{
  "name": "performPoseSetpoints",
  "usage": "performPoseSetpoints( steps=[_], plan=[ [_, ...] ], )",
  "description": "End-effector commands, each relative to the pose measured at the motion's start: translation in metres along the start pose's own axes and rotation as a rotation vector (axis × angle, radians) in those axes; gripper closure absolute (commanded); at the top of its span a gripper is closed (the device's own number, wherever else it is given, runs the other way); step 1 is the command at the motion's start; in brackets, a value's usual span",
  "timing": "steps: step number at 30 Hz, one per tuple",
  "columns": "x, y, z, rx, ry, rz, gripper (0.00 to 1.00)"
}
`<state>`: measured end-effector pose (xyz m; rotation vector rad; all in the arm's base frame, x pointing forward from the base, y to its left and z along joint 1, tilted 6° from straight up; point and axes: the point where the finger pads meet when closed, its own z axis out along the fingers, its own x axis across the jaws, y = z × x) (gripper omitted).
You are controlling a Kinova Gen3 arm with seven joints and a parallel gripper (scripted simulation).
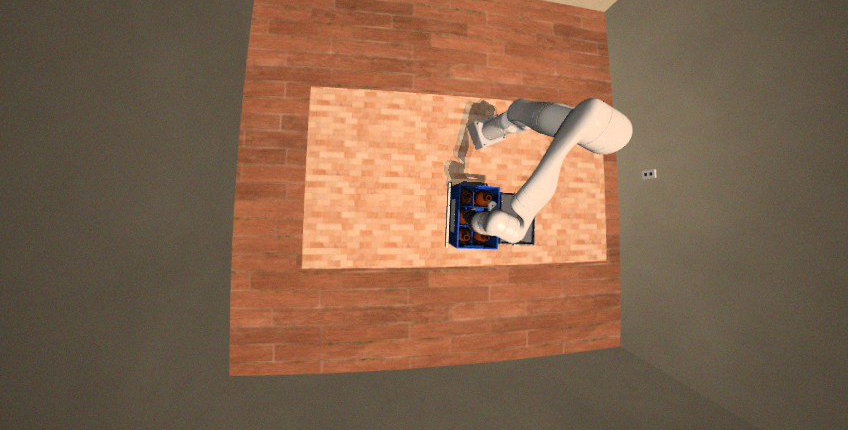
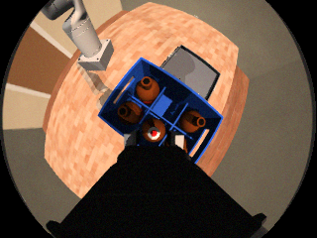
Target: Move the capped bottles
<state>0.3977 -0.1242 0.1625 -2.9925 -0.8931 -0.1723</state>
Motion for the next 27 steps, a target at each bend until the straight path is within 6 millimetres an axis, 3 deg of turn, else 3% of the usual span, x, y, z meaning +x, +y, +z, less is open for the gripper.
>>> performPoseSetpoints(
  steps=[1,18,27],
  plan=[
    [0.000,0.001,0.000,-0.001,0.001,-0.002,0.00],
    [0.000,0.001,-0.001,0.000,0.001,-0.195,0.00],
    [0.001,0.000,0.016,0.000,0.001,-0.203,0.00]
  ],
)
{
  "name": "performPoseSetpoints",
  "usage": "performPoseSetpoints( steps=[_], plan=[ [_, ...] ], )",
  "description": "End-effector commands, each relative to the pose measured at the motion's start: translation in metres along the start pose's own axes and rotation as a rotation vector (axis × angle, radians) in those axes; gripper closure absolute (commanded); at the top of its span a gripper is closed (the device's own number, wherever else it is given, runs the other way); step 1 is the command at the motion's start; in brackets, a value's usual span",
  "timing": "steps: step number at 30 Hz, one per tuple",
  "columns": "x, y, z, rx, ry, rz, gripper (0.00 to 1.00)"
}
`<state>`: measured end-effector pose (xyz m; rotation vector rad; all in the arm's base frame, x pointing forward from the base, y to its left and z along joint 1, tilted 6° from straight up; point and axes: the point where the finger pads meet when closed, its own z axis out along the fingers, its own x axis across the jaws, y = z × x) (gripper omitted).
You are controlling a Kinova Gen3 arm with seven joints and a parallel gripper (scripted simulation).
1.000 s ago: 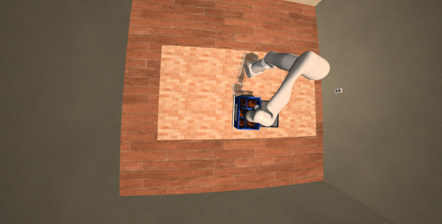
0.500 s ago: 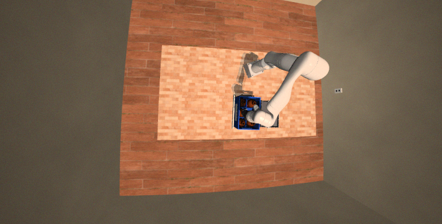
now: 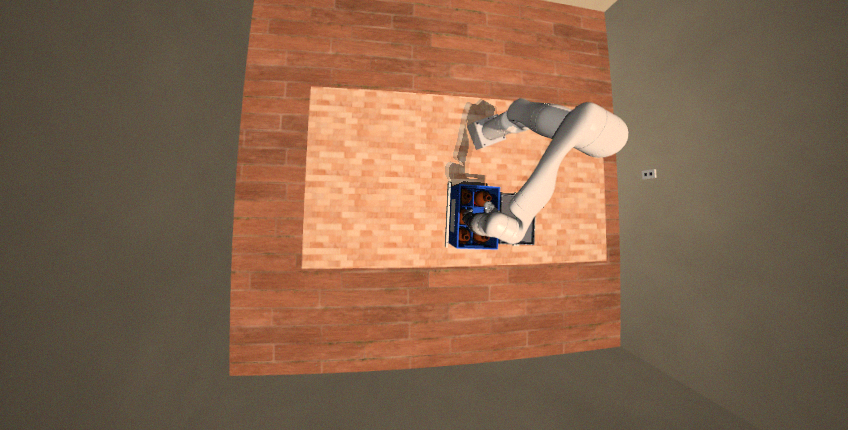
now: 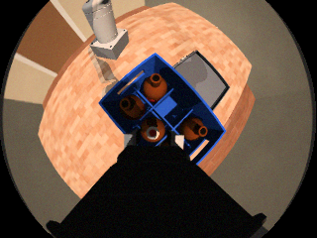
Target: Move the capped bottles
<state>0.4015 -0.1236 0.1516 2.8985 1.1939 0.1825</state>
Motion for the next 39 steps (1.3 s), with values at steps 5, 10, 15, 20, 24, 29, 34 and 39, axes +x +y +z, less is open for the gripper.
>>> performPoseSetpoints(
  steps=[5,10,15,20,24,29,34,39],
  plan=[
    [0.000,-0.002,0.014,0.006,-0.002,-0.005,0.00],
    [0.000,-0.001,0.014,0.003,-0.001,-0.006,0.00],
    [-0.001,-0.002,0.017,0.006,-0.002,-0.006,0.00],
    [-0.001,-0.002,0.017,0.006,-0.002,-0.006,0.00],
    [-0.001,-0.002,0.017,0.006,-0.002,-0.006,0.00],
    [-0.001,-0.002,0.022,0.006,-0.002,-0.006,0.00],
    [-0.001,-0.002,0.029,0.006,-0.002,-0.006,0.00],
    [0.000,-0.002,0.036,0.006,-0.002,-0.006,0.00]
  ],
)
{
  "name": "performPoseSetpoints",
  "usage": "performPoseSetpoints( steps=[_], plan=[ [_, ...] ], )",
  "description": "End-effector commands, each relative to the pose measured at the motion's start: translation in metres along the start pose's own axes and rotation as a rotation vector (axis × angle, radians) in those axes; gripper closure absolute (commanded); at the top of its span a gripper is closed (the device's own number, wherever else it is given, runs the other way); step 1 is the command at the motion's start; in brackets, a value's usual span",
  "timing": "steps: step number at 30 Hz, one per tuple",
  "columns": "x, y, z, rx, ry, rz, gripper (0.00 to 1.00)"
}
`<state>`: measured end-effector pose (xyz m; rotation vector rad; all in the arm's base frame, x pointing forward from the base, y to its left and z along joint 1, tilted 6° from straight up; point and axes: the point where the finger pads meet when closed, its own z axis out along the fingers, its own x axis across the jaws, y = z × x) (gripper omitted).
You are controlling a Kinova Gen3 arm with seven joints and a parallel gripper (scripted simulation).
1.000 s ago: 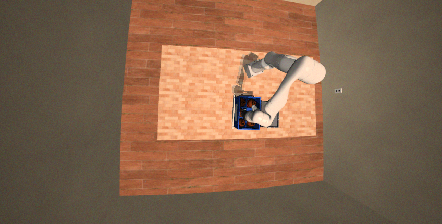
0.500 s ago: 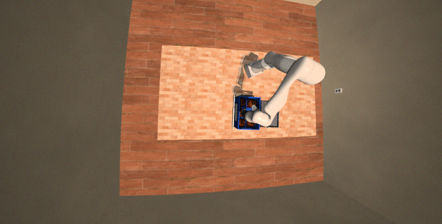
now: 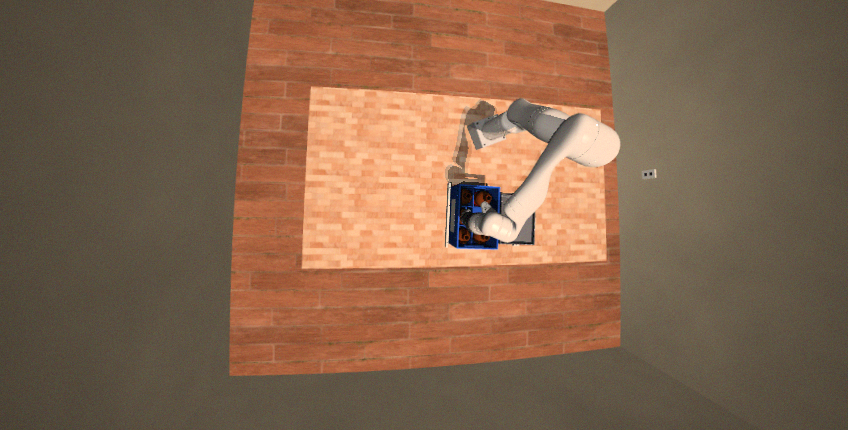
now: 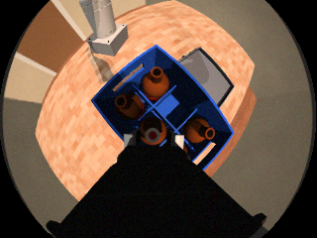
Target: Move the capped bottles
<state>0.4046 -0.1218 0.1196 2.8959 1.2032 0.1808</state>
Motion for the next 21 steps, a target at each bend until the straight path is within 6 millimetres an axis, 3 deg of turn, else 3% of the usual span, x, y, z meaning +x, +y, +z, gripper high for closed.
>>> performPoseSetpoints(
  steps=[1,21],
  plan=[
    [0.000,-0.001,0.005,0.004,-0.002,0.000,0.00],
    [0.000,-0.001,0.021,0.000,0.000,0.000,0.00]
  ],
)
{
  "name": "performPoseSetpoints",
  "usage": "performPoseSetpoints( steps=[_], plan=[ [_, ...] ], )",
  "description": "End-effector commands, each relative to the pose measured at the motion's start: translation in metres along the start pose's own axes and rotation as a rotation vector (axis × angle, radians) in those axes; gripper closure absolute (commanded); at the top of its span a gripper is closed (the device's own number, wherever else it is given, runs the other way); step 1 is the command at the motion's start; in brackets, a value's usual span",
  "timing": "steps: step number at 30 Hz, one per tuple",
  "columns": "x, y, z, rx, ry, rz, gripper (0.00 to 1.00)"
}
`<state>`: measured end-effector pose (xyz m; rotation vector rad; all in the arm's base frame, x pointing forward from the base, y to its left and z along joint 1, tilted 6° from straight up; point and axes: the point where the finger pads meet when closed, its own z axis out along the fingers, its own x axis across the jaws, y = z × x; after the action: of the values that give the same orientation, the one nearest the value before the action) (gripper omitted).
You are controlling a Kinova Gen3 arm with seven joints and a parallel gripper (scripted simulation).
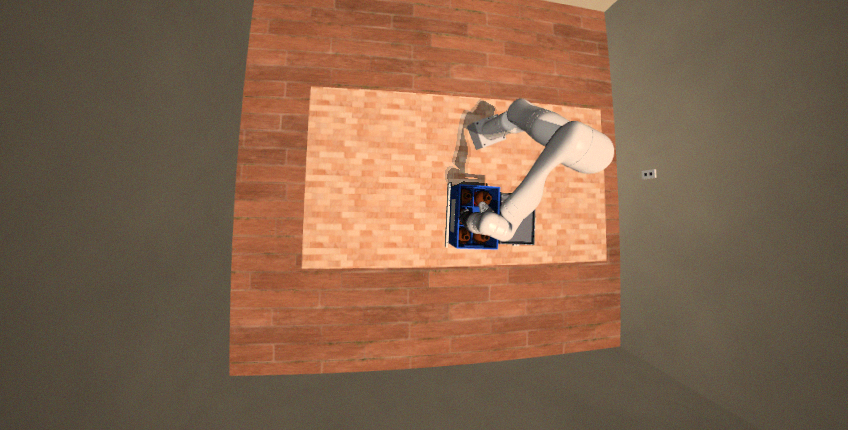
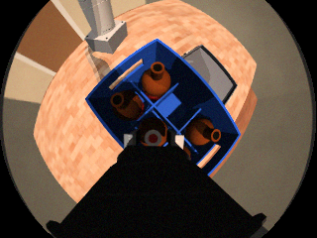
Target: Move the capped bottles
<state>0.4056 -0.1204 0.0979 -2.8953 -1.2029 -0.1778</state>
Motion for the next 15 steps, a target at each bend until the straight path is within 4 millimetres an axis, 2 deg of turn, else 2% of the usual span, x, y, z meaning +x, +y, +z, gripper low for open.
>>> performPoseSetpoints(
  steps=[1,15],
  plan=[
    [0.000,0.001,0.001,-0.002,0.001,0.000,0.00],
    [0.000,-0.001,0.012,0.002,-0.001,0.000,0.00]
  ],
)
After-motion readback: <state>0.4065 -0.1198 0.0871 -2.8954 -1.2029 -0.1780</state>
